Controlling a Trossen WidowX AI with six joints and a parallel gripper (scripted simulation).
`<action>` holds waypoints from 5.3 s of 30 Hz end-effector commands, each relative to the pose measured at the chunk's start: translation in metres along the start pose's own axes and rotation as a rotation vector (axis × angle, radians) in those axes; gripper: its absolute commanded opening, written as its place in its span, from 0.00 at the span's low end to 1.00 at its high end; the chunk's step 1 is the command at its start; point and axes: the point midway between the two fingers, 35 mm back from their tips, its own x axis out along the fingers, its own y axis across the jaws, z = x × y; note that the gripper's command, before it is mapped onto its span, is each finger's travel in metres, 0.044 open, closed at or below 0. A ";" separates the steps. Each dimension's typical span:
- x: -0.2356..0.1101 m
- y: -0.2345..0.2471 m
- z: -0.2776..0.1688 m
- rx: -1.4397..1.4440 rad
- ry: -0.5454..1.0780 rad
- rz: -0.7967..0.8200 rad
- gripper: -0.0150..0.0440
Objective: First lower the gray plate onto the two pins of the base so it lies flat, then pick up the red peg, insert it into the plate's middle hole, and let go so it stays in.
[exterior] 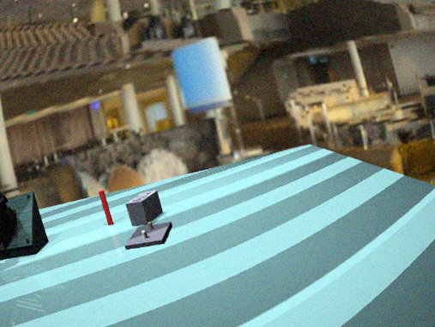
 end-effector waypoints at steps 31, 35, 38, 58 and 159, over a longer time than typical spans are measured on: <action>-0.139 -0.173 -0.399 0.959 0.468 -0.250 1.00; -0.163 -0.158 -0.457 1.114 0.522 -0.251 1.00; -0.178 -0.144 -0.494 1.209 0.564 -0.244 1.00; -0.263 0.062 -0.712 1.766 0.941 0.036 1.00; -0.195 0.139 -0.756 1.777 0.949 0.046 0.25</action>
